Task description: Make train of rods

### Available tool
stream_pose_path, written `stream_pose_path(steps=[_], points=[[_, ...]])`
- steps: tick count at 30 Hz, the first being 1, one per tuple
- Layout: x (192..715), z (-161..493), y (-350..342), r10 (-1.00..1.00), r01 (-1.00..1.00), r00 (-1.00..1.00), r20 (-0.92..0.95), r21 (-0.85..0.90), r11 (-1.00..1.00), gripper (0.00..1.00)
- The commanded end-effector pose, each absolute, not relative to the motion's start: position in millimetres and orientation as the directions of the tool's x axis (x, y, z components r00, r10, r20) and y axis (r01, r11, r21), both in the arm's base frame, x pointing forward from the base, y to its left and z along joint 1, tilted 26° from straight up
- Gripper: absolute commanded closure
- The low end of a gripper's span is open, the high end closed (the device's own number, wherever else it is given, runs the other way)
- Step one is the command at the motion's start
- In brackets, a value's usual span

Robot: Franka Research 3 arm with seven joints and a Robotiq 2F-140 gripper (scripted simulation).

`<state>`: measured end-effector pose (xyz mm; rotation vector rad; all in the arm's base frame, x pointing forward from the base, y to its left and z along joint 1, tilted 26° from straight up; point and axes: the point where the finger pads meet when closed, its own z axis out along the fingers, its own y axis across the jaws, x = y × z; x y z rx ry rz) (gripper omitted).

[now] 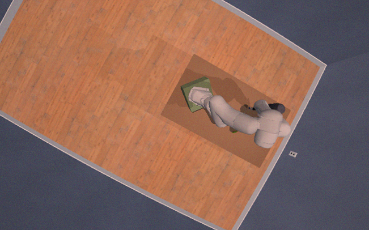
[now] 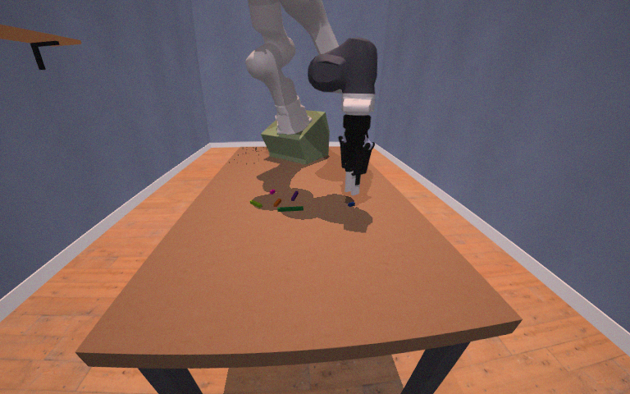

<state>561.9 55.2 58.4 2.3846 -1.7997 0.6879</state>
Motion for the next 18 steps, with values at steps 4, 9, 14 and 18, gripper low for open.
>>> stream_pose_path(steps=[4, 9, 14, 18], points=[[549.3, 77.0, 57.6, -0.888, -0.935, 0.213, 0.407, -0.18, -0.307, 0.85], [545.4, 89.2, 62.3, -0.888, -0.935, 0.213, 0.407, -0.18, -0.307, 0.85], [544.9, 90.9, 62.9, -0.888, -0.935, 0.213, 0.407, -0.18, -0.307, 0.0], [544.9, 90.9, 62.9, -0.888, -0.935, 0.213, 0.407, -0.18, -0.307, 0.0]])
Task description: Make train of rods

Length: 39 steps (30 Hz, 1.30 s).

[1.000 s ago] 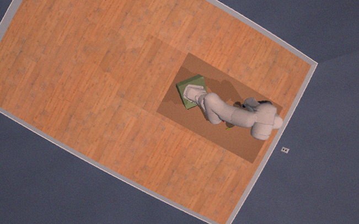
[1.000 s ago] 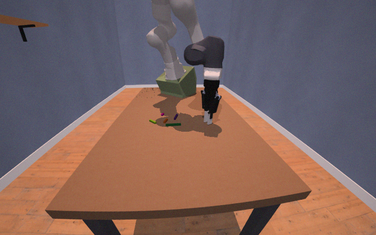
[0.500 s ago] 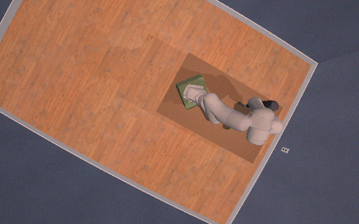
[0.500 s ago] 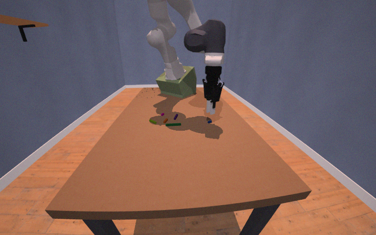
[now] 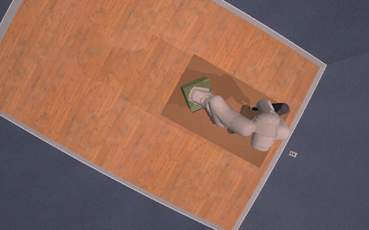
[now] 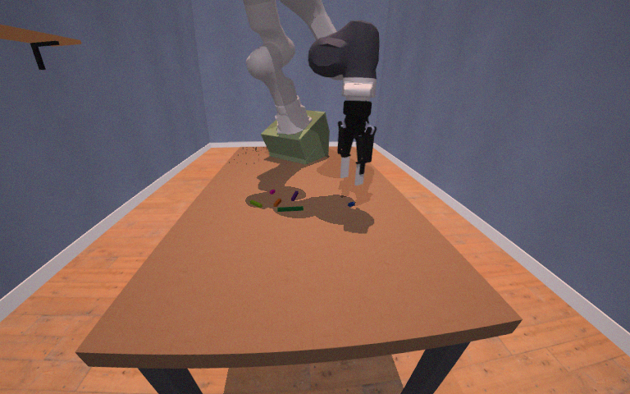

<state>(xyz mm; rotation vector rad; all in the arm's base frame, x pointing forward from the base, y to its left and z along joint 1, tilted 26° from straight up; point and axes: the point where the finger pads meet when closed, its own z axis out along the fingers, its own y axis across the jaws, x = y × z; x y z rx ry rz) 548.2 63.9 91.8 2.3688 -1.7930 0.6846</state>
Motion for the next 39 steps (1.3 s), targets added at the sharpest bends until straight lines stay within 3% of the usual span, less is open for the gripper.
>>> stream_pose_path(steps=[1, 18, 23, 39], points=[[544.9, 90.9, 62.9, -0.888, -0.935, 0.213, 0.407, -0.18, -0.307, 0.0], [544.6, 91.0, 61.7, -0.887, -0.934, 0.217, 0.408, -0.178, -0.311, 0.0], [525.5, 96.6, 8.0, -0.797, -0.87, 0.4, 0.452, -0.086, -0.485, 0.0], [494.5, 98.1, -42.4, -0.657, -0.751, 0.595, 0.462, 0.028, -0.66, 0.0]])
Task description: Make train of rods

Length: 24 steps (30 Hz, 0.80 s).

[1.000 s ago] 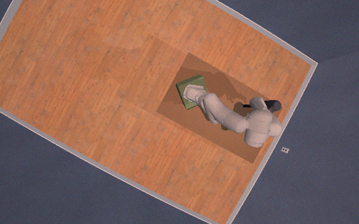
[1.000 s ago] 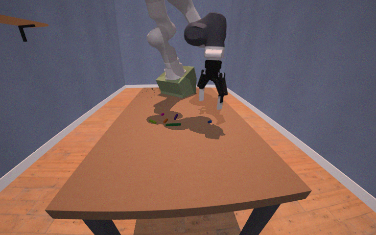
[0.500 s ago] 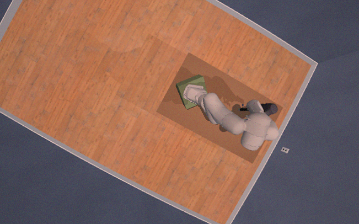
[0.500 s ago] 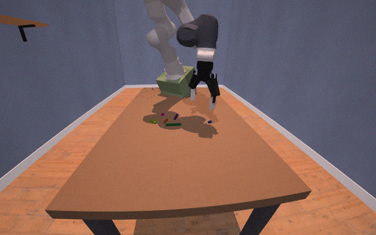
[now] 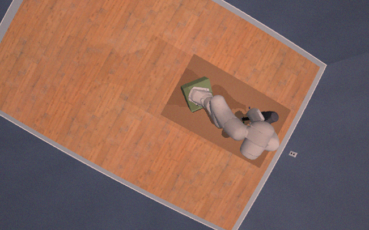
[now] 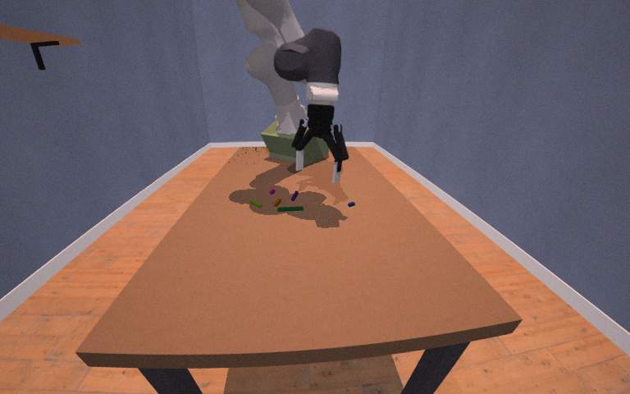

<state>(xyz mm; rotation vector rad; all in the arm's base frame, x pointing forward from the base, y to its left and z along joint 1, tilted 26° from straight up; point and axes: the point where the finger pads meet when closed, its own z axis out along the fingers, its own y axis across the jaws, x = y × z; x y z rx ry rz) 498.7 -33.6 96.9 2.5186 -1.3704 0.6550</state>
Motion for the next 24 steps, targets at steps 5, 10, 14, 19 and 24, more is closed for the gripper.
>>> stream_pose_path(steps=[5, 10, 14, 19, 24], points=[[483.3, 97.5, -55.3, -0.606, -0.703, 0.651, 0.457, 0.063, -0.708, 0.0], [471.3, 96.4, -67.0, -0.55, -0.65, 0.704, 0.449, 0.096, -0.754, 0.0], [462.3, 95.4, -74.5, -0.508, -0.609, 0.74, 0.44, 0.119, -0.784, 0.0], [449.6, 93.5, -83.5, -0.447, -0.548, 0.786, 0.426, 0.149, -0.823, 0.0], [437.0, 91.4, -90.7, -0.385, -0.486, 0.827, 0.41, 0.175, -0.857, 0.0]])
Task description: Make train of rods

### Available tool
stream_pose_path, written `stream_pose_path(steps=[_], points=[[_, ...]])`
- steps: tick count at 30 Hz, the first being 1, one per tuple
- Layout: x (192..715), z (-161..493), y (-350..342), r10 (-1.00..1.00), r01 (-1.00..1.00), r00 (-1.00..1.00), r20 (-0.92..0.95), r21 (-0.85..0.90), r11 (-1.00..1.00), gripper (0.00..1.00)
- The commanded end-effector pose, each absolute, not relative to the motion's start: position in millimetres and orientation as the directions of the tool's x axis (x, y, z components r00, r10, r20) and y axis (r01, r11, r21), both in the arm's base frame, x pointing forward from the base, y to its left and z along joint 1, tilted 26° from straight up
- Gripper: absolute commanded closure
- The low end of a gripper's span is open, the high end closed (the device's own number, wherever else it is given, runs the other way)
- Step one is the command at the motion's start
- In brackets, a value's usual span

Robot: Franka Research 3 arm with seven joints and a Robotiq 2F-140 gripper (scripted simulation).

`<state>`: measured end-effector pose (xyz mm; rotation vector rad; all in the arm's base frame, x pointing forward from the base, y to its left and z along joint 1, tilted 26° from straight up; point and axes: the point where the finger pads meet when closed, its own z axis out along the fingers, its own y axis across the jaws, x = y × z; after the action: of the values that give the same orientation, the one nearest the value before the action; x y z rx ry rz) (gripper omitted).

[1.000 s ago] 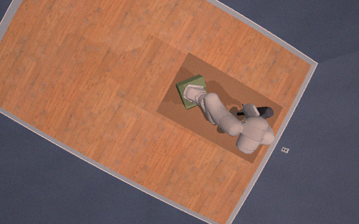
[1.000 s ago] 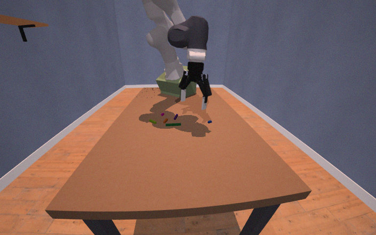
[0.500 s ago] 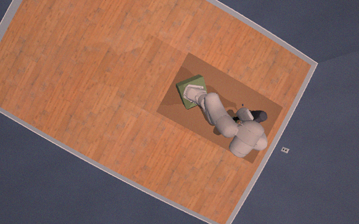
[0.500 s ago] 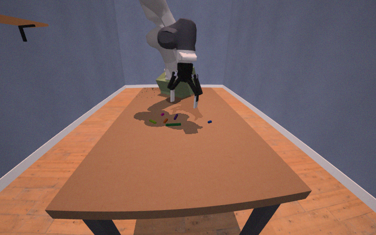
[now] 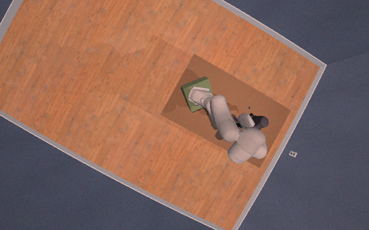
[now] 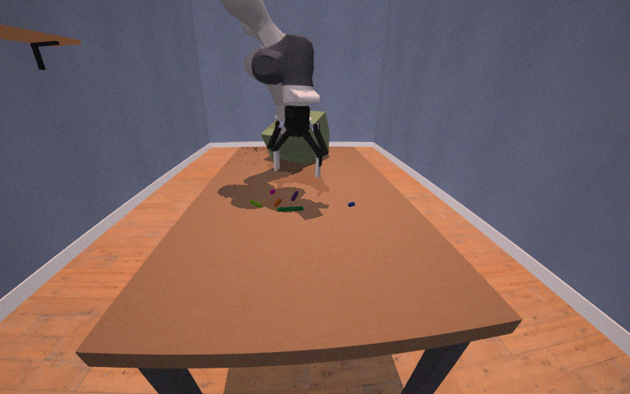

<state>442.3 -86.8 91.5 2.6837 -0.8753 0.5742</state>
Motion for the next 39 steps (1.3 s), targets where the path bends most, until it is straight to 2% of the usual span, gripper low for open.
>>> stream_pose_path(steps=[1, 2, 3, 39], points=[[434.5, 90.9, -91.8, -0.373, -0.473, 0.834, 0.407, 0.179, -0.862, 0.0], [434.2, 90.9, -92.0, -0.371, -0.472, 0.835, 0.407, 0.18, -0.863, 0.0], [434.2, 90.9, -92.0, -0.371, -0.472, 0.835, 0.407, 0.18, -0.863, 0.85], [434.2, 90.8, -92.0, -0.371, -0.472, 0.835, 0.407, 0.18, -0.863, 0.85]])
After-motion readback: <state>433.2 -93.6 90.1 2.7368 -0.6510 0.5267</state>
